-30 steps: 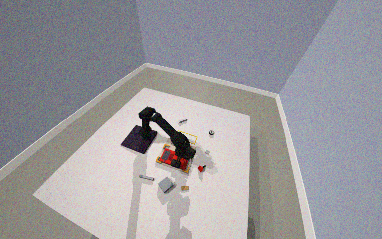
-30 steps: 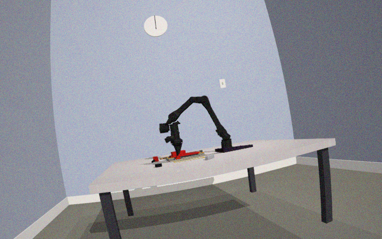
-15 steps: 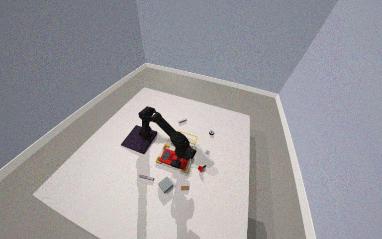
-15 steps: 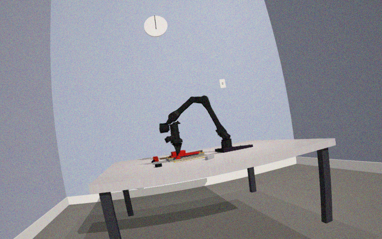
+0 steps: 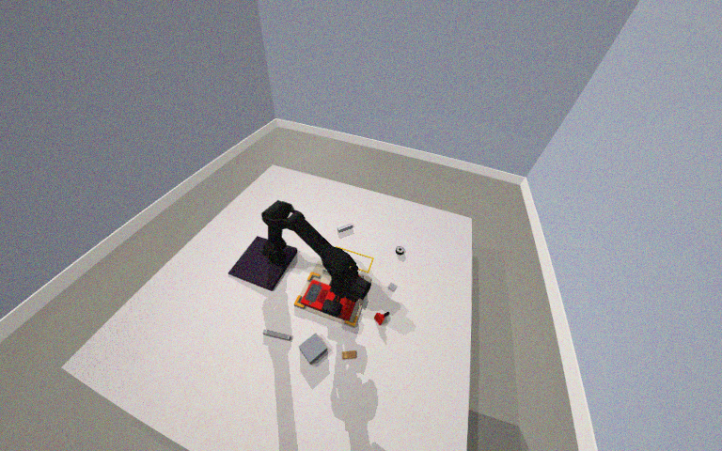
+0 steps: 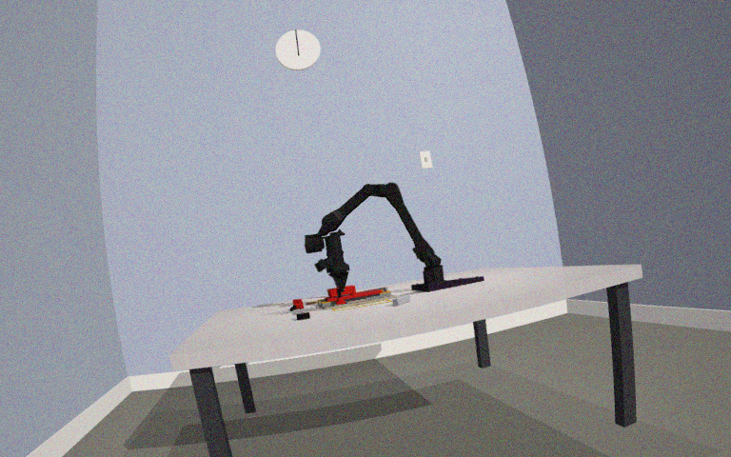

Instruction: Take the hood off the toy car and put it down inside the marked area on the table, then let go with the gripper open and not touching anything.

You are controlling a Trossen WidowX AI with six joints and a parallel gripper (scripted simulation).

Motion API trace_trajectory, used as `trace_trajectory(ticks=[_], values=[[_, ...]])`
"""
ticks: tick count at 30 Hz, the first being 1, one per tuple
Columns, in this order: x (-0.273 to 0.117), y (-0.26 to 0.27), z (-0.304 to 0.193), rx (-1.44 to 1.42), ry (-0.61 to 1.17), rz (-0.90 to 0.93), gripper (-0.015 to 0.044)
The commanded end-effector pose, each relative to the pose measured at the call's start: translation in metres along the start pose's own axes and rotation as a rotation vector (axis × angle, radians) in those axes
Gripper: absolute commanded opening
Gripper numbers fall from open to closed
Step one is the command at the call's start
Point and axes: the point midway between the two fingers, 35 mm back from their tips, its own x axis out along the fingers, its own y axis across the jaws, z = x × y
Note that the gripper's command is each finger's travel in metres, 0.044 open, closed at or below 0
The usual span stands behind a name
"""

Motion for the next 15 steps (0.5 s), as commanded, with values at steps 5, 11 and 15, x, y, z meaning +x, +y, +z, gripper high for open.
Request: trace_trajectory(ticks=[5, 11, 15], values=[[-0.0077, -0.0006, 0.0019, 0.002, -0.008, -0.002, 0.0], [-0.0116, -0.0006, 0.0018, 0.002, -0.008, -0.002, 0.0], [-0.0143, -0.0006, 0.0017, 0.002, -0.008, -0.002, 0.0]])
